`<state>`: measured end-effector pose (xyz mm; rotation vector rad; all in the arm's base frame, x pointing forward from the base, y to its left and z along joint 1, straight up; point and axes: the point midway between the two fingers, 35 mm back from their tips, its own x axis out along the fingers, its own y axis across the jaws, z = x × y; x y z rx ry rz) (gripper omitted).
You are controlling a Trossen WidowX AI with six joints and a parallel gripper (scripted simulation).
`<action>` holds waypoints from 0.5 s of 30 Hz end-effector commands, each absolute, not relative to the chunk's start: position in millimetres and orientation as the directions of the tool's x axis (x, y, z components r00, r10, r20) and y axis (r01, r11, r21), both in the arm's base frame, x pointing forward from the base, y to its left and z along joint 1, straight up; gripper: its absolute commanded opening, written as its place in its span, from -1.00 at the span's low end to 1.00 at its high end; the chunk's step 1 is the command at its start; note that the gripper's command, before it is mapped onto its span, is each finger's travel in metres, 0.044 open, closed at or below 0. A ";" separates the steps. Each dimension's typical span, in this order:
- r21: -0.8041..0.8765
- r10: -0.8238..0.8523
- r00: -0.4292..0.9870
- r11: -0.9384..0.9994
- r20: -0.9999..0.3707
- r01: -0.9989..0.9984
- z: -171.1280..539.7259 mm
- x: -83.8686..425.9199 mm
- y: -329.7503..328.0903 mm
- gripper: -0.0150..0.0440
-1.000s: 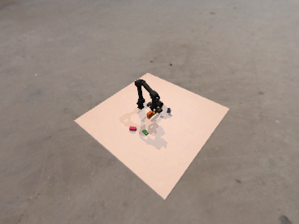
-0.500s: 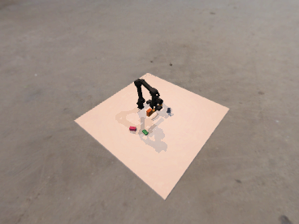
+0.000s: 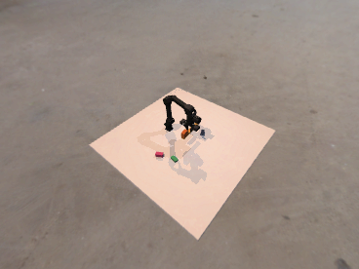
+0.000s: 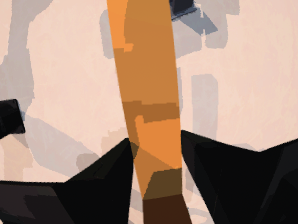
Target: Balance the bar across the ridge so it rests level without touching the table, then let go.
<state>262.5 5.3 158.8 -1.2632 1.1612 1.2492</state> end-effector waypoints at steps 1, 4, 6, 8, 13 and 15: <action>-0.027 0.002 0.027 -0.089 -1.000 -0.996 163.6 271.7 15.7 -0.49; -0.028 0.002 0.028 -0.107 -1.000 -0.994 164.5 276.7 24.4 -0.49; -0.028 0.003 0.028 -0.120 -1.000 -0.992 165.0 279.9 30.4 -0.49; -0.029 0.004 0.028 -0.132 -1.000 -0.991 165.5 282.9 36.4 -0.49; -0.029 0.005 0.029 -0.163 -1.000 -0.986 166.4 289.7 52.3 -0.49; -0.030 0.006 0.029 -0.175 -1.000 -0.984 166.7 292.1 58.8 -0.49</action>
